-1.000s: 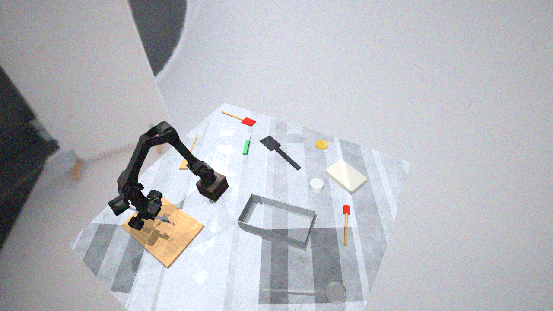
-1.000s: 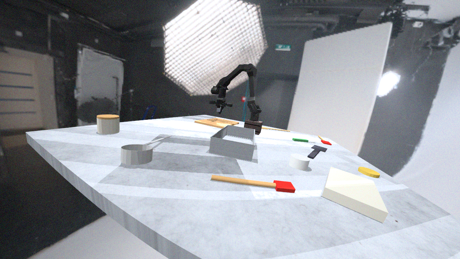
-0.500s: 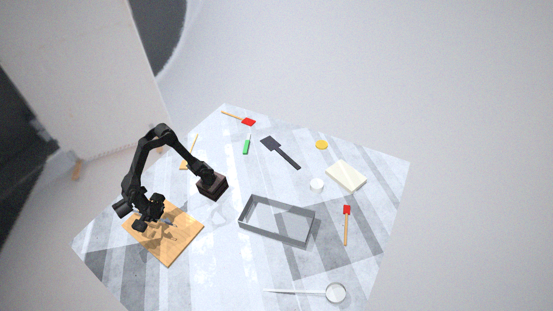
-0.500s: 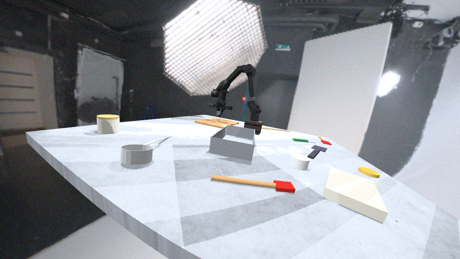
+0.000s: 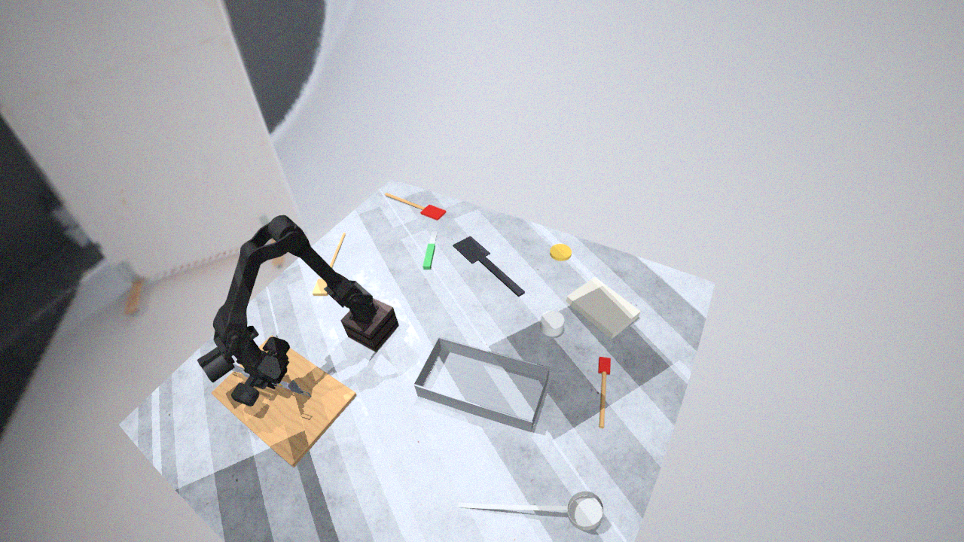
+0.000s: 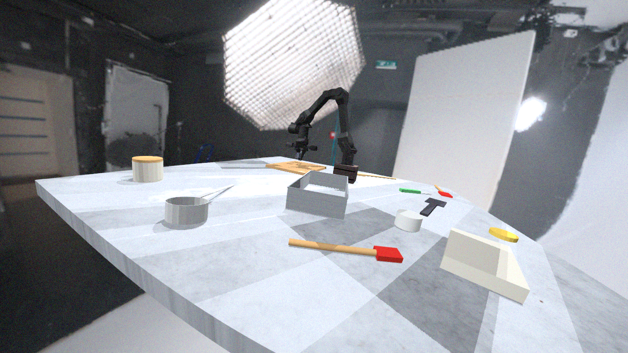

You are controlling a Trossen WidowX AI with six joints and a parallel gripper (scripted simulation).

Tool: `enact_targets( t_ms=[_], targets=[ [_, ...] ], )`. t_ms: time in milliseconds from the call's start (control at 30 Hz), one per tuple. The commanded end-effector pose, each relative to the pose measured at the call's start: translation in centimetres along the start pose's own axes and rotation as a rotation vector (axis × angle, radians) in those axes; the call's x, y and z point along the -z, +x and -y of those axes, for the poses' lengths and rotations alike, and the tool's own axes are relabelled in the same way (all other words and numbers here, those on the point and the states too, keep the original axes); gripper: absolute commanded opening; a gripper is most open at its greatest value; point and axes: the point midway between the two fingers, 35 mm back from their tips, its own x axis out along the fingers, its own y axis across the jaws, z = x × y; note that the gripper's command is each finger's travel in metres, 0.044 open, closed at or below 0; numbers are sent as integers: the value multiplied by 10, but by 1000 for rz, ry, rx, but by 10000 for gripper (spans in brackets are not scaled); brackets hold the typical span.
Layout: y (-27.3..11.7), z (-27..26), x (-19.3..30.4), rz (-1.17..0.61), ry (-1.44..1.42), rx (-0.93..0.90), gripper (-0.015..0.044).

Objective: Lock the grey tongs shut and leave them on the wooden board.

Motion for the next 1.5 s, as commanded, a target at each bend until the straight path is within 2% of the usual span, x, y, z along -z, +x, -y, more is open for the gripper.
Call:
enact_targets(
  t_ms=[0,400,433,600,733,933,1100,1300,1467],
  targets=[
    [0,0,0,0,0,1,113],
    [0,0,0,0,0,1,428],
    [0,0,0,0,0,1,440],
    [-18,3,-23,2,-1,1,440],
    [-58,-1,-76,9,-2,2,440],
    [-112,-36,-145,16,-4,1,440],
    [-115,-37,-146,16,-5,1,440],
    [-155,-37,-143,20,-18,11,440],
    [-160,-37,-143,20,-20,12,440]
  ],
)
